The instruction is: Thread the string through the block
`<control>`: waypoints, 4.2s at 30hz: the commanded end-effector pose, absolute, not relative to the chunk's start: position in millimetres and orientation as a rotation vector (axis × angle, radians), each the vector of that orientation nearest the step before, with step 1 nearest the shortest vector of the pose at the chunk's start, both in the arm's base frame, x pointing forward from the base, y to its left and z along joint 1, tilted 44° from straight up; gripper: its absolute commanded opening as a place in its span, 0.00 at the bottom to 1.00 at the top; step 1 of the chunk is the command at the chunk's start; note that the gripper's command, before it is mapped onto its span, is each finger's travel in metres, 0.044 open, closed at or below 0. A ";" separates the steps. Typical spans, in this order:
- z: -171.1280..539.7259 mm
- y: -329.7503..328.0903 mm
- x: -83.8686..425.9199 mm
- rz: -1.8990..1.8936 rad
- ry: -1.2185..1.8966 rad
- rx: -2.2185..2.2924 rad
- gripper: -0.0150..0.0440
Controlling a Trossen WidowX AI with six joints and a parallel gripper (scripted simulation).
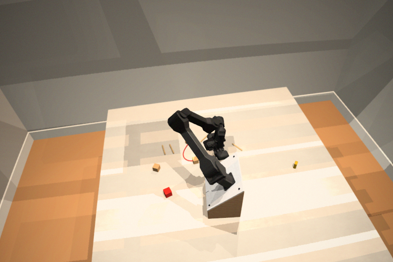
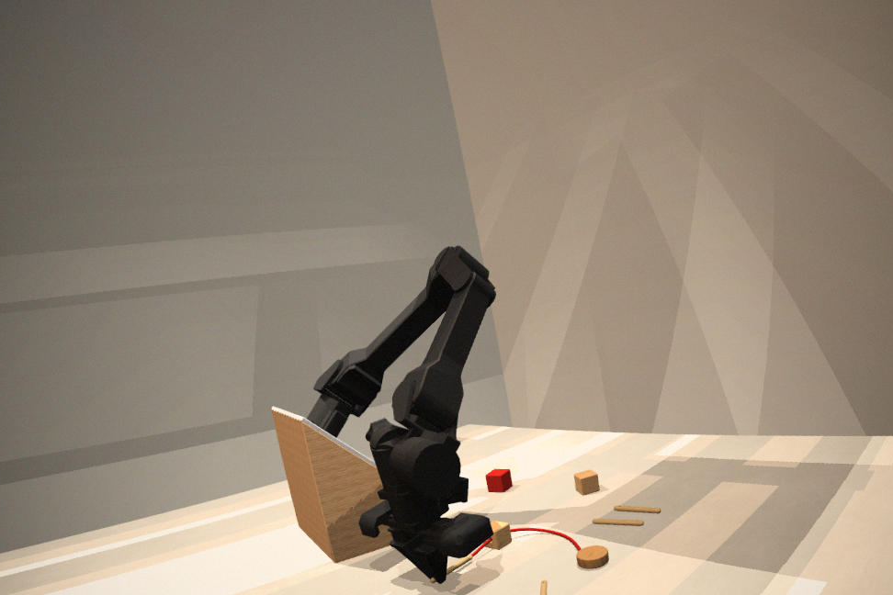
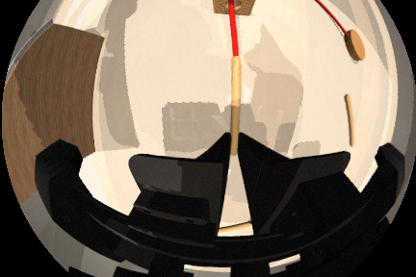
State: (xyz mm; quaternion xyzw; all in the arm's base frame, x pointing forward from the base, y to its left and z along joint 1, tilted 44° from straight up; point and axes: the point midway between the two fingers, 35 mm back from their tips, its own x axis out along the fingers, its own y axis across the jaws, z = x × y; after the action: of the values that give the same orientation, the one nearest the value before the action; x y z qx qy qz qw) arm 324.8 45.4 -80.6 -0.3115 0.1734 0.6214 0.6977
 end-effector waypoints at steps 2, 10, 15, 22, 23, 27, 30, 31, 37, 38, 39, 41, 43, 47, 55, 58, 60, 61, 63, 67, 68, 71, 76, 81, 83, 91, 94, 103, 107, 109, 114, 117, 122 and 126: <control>-83.3 46.2 323.6 1.388 0.393 -0.691 0.25; -83.3 46.2 323.6 1.388 0.393 -0.691 0.25; -83.3 46.2 323.6 1.388 0.393 -0.691 0.25; -83.3 46.2 323.6 1.388 0.393 -0.691 0.25; -83.3 46.2 323.6 1.388 0.393 -0.691 0.25; -83.3 46.2 323.6 1.388 0.393 -0.691 0.25; -83.3 46.2 323.6 1.388 0.393 -0.691 0.25; -83.3 46.2 323.6 1.388 0.393 -0.691 0.25; -83.3 46.2 323.6 1.388 0.393 -0.691 0.25; -83.3 46.2 323.6 1.388 0.393 -0.691 0.25; -83.3 46.2 323.6 1.388 0.393 -0.691 0.25; -83.3 46.2 323.6 1.388 0.393 -0.691 0.25; -83.3 46.2 323.6 1.388 0.393 -0.691 0.25; -83.3 46.2 323.6 1.388 0.393 -0.691 0.25; -80.6 45.4 324.7 1.385 0.387 -0.694 0.39; -80.6 45.4 324.7 1.385 0.387 -0.694 0.52; -73.9 37.8 324.3 1.384 0.387 -0.696 0.61; -65.1 28.5 323.3 1.383 0.388 -0.699 0.61; -41.1 5.6 318.1 1.382 0.385 -0.701 0.61; -22.7 -9.5 312.4 1.381 0.379 -0.700 0.61; -22.7 -9.5 312.4 1.381 0.379 -0.700 0.61; -22.7 -9.5 312.4 1.381 0.379 -0.700 0.61; -26.8 -5.6 312.0 1.382 0.381 -0.687 0.70; -25.1 -7.3 311.7 1.382 0.381 -0.687 0.92; -12.1 -19.9 308.7 1.382 0.382 -0.688 1.00; -7.0 -24.5 306.1 1.383 0.383 -0.680 1.00; -8.4 -22.9 305.6 1.383 0.383 -0.673 1.00; -8.4 -22.9 305.6 1.383 0.383 -0.673 1.00; -8.4 -22.9 305.6 1.383 0.383 -0.673 1.00; -8.4 -22.9 305.6 1.383 0.383 -0.673 1.00; -8.4 -22.9 305.6 1.383 0.383 -0.673 1.00; -8.4 -22.9 305.6 1.383 0.383 -0.673 1.00; -8.4 -22.9 305.6 1.383 0.383 -0.673 1.00; -8.4 -22.9 305.6 1.383 0.383 -0.673 1.00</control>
State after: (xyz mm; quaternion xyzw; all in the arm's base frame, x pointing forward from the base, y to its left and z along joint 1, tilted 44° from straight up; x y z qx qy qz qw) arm 305.7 -22.9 -8.4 -0.3024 0.1720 0.6214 0.7020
